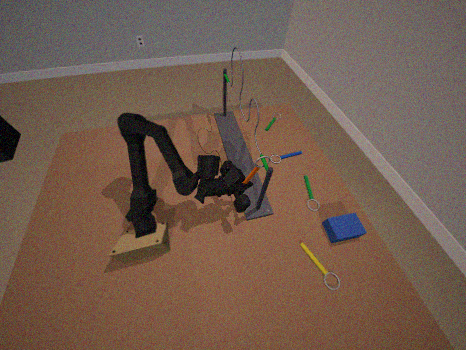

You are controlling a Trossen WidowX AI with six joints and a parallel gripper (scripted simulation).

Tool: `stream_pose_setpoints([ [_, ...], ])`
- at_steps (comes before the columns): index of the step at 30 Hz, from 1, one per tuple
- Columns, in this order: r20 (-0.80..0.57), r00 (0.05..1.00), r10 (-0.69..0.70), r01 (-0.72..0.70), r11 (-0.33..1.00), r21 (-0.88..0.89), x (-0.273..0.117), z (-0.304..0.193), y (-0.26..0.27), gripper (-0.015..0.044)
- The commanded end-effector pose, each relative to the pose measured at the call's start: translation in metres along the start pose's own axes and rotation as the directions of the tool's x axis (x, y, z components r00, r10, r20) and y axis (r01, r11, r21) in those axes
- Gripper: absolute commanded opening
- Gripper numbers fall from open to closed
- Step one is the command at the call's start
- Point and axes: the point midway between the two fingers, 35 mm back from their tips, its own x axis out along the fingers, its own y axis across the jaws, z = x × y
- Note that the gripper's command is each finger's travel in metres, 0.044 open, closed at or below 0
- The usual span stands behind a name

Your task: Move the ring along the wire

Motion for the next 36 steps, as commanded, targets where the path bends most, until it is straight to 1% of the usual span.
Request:
stream_pose_setpoints([
  [1, 0.0, 1.0, 0.0, 0.0, 1.0, 0.0, 0.0, 0.0, 0.0, -0.0124],
  [12, 0.0, 1.0, 0.0, 0.0, 1.0, 0.0, -0.002, 0.0, 0.0, 0.016],
  [26, -0.003, 1.0, -0.007, 0.007, 1.0, 0.007, -0.048, -0.001, -0.001, 0.016],
  [36, -0.003, 1.0, -0.007, 0.007, 1.0, 0.008, -0.05, -0.001, -0.001, 0.016],
])
